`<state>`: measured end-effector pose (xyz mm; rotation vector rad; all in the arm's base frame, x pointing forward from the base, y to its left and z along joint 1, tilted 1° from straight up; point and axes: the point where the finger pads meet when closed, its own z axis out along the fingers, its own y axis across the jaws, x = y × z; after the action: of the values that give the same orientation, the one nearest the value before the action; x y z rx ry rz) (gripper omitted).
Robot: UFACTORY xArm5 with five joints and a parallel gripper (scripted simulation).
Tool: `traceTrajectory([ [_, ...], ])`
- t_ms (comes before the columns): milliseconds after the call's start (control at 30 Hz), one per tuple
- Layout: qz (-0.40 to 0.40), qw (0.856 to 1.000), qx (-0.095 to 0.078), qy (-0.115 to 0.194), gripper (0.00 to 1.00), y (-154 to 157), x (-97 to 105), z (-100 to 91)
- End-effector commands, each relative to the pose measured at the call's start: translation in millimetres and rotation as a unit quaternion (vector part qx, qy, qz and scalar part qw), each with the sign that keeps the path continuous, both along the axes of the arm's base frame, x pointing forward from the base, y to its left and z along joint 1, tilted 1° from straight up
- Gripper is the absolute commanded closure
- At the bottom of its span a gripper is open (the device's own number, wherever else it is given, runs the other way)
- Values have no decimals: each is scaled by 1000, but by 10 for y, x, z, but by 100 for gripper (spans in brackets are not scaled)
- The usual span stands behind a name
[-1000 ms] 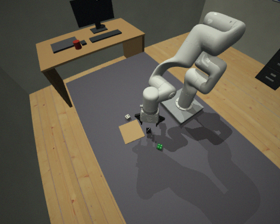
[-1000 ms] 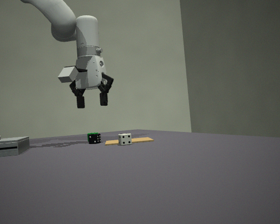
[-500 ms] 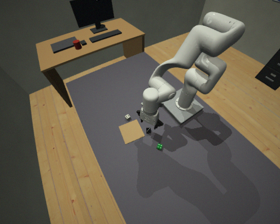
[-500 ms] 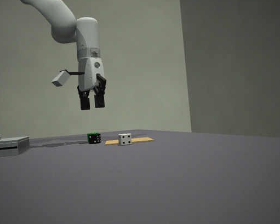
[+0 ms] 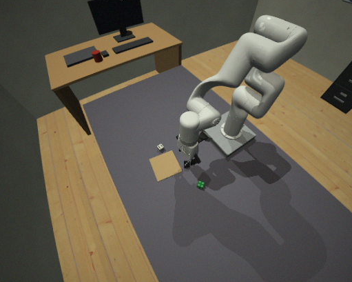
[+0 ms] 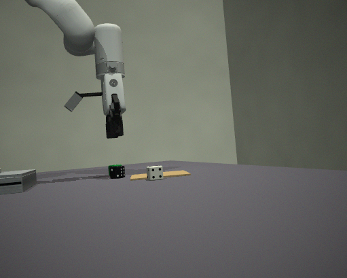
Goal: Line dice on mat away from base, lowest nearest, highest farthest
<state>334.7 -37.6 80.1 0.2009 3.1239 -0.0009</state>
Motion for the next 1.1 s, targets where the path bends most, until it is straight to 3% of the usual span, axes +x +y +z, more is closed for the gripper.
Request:
traceTrajectory([
  [0, -71, 997, 1, -2, 0, -2, 11, -10],
  [500, -268, 963, 3, -2, 0, -4, 7, -69],
  [867, -294, 956, 4, -2, 0, -4, 7, -77],
  [900, -294, 956, 4, -2, 53, -4, 7, -77],
  [1067, -294, 956, 4, -2, 53, -4, 7, -77],
])
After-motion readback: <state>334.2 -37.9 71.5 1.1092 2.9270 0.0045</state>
